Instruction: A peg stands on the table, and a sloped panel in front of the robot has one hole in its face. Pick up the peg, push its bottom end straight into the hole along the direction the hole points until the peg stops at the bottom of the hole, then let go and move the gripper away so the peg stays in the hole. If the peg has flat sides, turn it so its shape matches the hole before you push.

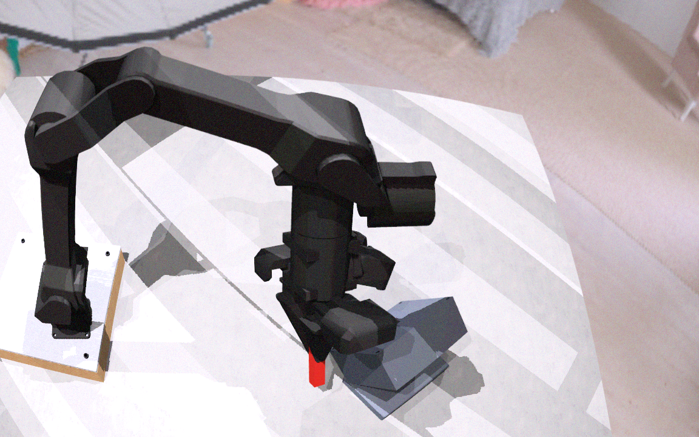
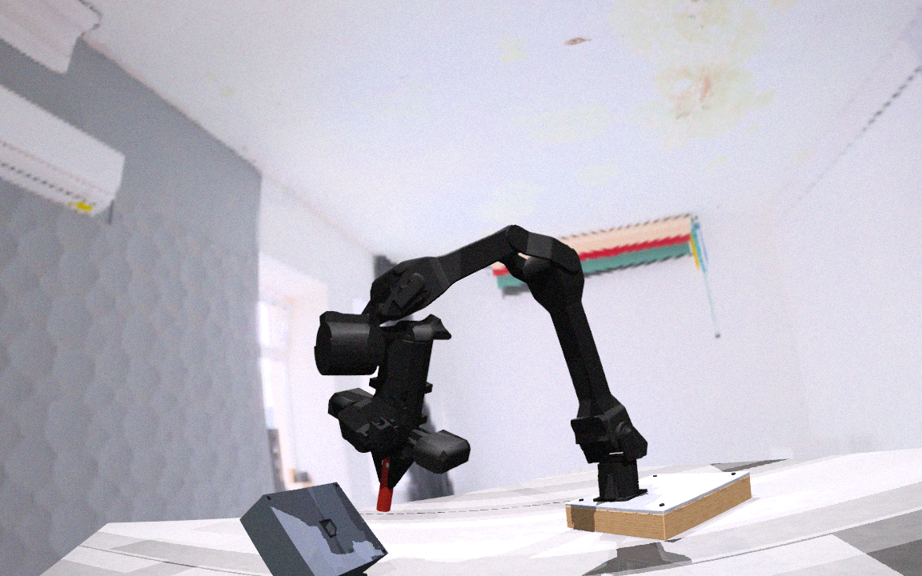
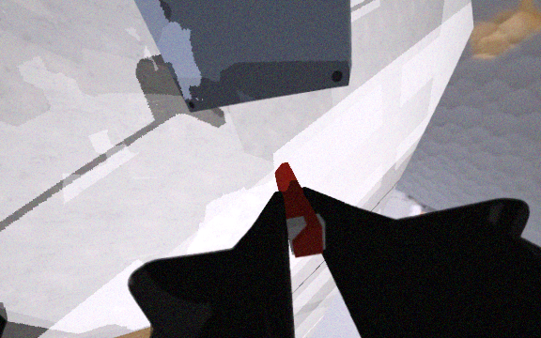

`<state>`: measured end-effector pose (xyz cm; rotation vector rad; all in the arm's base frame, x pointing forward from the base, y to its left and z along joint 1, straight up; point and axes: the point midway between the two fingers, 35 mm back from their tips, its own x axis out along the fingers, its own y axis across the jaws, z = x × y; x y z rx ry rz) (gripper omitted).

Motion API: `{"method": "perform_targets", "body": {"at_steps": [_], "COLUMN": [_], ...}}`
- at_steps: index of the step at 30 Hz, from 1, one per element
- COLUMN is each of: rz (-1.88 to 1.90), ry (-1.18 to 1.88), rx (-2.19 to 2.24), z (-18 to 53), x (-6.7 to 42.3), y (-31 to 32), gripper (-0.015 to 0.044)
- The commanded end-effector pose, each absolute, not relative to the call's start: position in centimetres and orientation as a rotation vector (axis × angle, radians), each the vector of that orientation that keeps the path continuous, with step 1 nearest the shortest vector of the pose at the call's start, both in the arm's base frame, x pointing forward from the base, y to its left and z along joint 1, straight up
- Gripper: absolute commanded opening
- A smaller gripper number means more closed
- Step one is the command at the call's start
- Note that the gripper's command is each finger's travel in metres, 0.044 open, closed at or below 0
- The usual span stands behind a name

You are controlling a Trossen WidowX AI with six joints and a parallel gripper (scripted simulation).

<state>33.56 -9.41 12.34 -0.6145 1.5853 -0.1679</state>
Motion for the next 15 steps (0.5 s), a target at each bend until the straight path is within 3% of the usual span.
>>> {"method": "perform_targets", "body": {"at_steps": [1,15], "rz": [-0.137,-0.028], "ry": [1.590,1.591], "rx": [-0.672,-0.872], "z": [12.2,12.5], "x": [33.8,34.6], "y": [-9.1,-7.7], "gripper": [0.0000,0.0000]}}
